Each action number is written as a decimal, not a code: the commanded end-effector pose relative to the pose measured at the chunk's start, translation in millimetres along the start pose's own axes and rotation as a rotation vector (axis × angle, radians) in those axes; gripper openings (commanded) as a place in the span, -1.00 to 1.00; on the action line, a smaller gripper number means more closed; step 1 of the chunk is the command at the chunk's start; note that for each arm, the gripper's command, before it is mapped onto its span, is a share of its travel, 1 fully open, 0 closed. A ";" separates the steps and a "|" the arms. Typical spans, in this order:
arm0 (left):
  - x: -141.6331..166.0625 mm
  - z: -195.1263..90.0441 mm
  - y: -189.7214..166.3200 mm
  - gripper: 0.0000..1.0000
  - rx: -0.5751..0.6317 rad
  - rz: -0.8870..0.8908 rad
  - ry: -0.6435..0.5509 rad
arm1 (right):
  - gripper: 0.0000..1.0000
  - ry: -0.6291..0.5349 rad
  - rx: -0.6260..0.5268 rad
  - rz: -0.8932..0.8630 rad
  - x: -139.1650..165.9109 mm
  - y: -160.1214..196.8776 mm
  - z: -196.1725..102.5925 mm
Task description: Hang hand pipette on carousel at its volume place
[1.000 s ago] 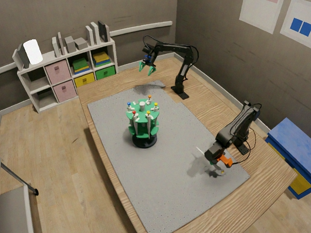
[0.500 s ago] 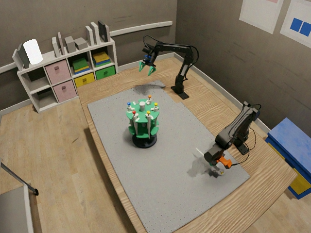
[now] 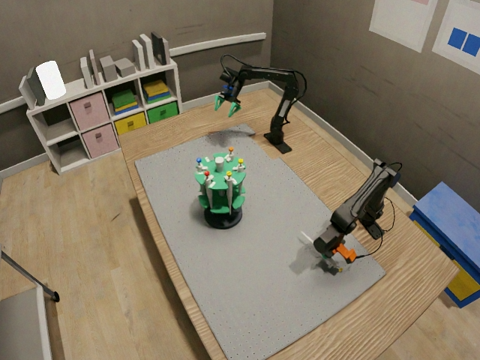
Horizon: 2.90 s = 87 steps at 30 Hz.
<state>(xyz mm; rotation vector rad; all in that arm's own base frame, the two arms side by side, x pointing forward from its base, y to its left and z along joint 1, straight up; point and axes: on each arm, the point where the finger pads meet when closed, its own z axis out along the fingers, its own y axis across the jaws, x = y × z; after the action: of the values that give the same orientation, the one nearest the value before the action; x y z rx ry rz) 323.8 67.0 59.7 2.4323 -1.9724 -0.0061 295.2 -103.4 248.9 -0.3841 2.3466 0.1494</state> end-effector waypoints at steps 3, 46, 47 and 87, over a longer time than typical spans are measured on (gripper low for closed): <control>-0.1 2.4 -5.8 -0.77 0.027 0.014 -0.012 | 1.00 -0.023 -0.002 -0.008 -4.5 -3.6 -1.2; 0.0 18.6 -11.8 -0.77 0.057 0.014 -0.012 | 1.00 -0.023 -0.002 -0.008 -4.5 -3.6 -1.2; 0.0 18.6 -11.8 -0.77 0.057 0.014 -0.012 | 1.00 -0.023 -0.002 -0.008 -4.5 -3.6 -1.2; 0.0 18.6 -11.8 0.09 0.057 0.013 -0.012 | 1.00 -0.023 -0.002 -0.008 -4.5 -3.6 -1.2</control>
<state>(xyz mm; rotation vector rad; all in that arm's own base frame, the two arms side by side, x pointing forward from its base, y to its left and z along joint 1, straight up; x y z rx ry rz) 321.8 66.6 22.4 2.4284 -1.9695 -0.0129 295.2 -103.4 248.9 -0.3841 2.3466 0.1494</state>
